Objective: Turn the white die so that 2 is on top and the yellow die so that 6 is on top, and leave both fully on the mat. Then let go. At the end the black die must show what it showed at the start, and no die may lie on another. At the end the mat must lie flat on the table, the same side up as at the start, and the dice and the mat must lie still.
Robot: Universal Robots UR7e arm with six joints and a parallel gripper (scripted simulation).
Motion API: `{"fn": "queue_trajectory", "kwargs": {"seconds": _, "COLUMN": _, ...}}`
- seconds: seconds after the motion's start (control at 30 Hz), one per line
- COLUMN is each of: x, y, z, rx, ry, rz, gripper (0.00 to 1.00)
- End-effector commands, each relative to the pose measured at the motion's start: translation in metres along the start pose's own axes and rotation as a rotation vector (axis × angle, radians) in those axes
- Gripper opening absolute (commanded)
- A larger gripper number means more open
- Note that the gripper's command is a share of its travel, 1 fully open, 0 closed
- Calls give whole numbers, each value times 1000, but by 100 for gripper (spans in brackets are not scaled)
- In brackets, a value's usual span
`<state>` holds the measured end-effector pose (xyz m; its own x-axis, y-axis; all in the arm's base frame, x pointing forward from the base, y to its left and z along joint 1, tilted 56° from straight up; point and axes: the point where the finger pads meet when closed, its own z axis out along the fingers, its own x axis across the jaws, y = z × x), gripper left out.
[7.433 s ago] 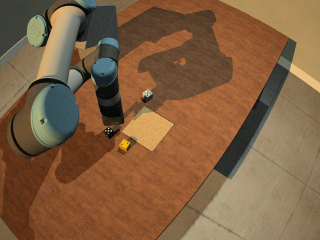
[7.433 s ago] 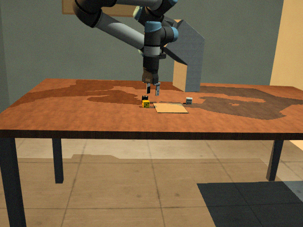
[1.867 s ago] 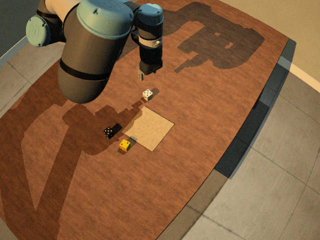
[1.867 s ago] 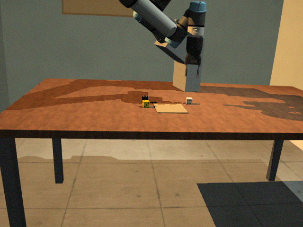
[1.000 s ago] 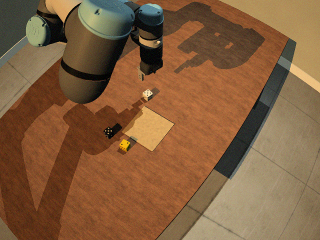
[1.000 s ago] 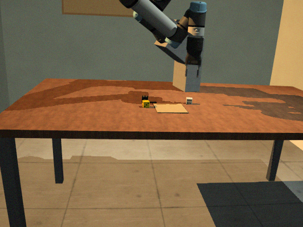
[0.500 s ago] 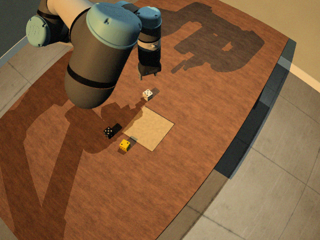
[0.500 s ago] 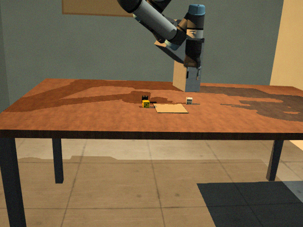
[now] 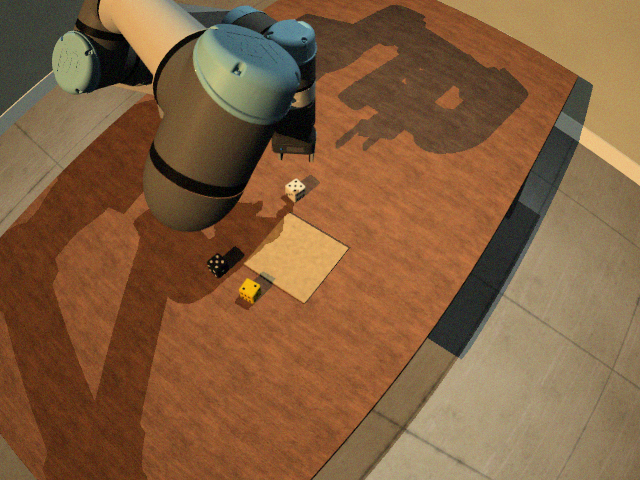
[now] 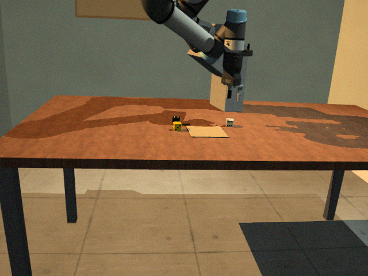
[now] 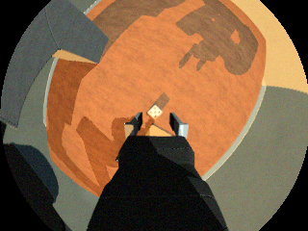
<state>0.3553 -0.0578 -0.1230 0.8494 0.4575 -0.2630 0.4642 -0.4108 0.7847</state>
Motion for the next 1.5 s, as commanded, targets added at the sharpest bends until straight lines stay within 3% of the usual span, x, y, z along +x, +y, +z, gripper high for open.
{"fn": "queue_trajectory", "kwargs": {"seconds": 0.0, "x": 0, "y": 1, "z": 4, "rx": -1, "ry": 1, "rz": 149, "gripper": 100}}
{"fn": "queue_trajectory", "kwargs": {"seconds": 0.67, "x": -2, "y": 8, "z": 21, "rx": -6, "ry": 3, "rz": 730, "gripper": 100}}
{"fn": "queue_trajectory", "kwargs": {"seconds": 1.0, "x": -2, "y": 9, "z": 22, "rx": -6, "ry": 3, "rz": 770, "gripper": 100}}
{"fn": "queue_trajectory", "kwargs": {"seconds": 1.03, "x": -2, "y": 9, "z": 22, "rx": -6, "ry": 3, "rz": 770, "gripper": 87}}
{"fn": "queue_trajectory", "kwargs": {"seconds": 1.47, "x": -2, "y": 9, "z": 22, "rx": -6, "ry": 3, "rz": 770, "gripper": 87}}
